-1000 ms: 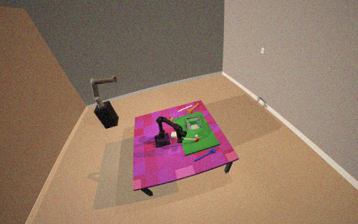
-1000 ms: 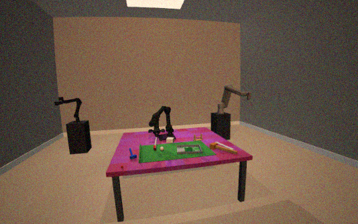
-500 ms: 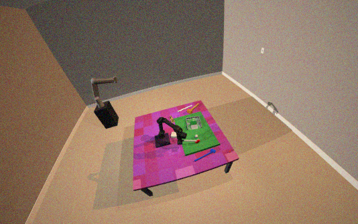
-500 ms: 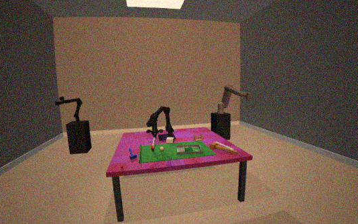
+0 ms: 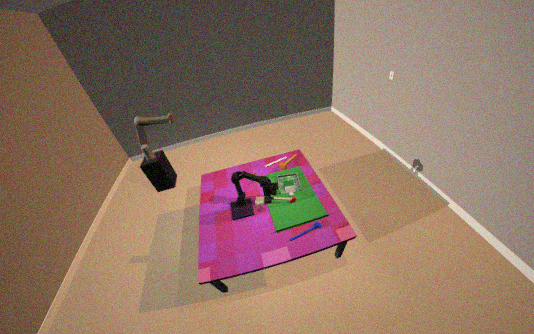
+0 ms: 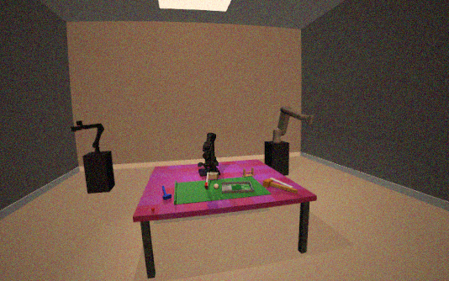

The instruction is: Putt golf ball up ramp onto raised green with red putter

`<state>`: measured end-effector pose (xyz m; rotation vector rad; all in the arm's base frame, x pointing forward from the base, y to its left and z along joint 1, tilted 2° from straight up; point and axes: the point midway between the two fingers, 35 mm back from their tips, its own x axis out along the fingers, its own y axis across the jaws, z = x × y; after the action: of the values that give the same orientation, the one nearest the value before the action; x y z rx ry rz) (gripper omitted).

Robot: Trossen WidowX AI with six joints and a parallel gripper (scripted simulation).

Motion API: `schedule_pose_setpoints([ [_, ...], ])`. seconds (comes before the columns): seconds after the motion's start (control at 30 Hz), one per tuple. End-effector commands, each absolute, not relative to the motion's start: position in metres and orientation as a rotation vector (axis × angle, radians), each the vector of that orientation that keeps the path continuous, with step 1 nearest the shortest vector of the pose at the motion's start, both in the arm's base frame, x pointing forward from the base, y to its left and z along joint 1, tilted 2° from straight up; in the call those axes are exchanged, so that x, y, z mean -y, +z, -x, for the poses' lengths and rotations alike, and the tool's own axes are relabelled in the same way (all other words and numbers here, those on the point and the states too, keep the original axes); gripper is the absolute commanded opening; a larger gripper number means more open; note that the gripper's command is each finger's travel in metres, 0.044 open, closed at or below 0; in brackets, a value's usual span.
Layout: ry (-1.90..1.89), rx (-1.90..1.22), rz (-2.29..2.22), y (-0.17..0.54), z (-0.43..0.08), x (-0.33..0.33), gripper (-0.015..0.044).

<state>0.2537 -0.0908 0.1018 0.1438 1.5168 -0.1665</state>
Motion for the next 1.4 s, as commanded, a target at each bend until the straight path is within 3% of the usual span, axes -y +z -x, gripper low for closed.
schedule_pose_setpoints([
  [0.0,-0.18,-1.507,-0.149,0.108,-0.253,0.087,0.0],
  [0.43,-0.18,-1.507,-0.149,0.163,-0.249,0.086,0.0],
  [1.37,-0.171,-1.523,-0.152,0.155,-0.25,0.085,0.0],
])
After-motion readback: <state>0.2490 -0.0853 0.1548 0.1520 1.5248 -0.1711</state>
